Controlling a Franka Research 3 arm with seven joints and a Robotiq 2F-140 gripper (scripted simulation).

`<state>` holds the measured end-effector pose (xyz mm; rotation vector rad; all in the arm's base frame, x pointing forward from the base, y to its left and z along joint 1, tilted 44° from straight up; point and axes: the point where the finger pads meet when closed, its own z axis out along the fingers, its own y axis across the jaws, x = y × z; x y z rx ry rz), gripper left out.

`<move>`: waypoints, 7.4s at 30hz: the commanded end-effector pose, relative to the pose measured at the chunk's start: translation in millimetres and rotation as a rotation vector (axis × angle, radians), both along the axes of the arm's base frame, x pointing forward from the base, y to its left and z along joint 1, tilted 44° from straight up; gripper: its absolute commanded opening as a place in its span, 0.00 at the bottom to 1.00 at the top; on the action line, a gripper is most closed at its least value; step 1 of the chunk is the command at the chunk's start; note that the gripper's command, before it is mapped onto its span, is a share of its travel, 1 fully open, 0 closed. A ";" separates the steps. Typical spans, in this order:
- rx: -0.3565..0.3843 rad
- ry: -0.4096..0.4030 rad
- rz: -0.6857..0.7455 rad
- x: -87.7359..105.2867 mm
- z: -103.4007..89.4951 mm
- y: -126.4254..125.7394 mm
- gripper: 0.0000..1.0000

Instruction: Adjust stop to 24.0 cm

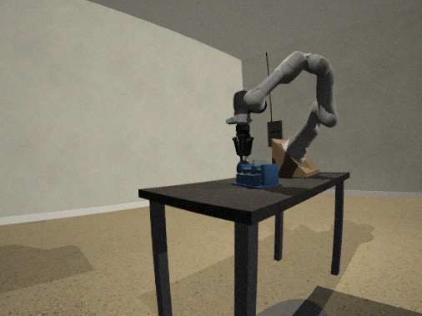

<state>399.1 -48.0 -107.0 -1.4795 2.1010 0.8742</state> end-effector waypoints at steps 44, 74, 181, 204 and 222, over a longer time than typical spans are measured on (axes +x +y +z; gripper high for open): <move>-0.009 -0.002 -0.011 43.8 -39.5 14.5 0.04; -0.009 -0.002 -0.011 5.2 -28.8 24.1 0.04; -0.009 -0.002 -0.011 42.8 -5.0 -18.3 0.04; -0.009 -0.002 -0.011 43.2 -5.4 -18.1 0.04; -0.009 -0.002 -0.011 43.3 -5.4 -18.1 0.04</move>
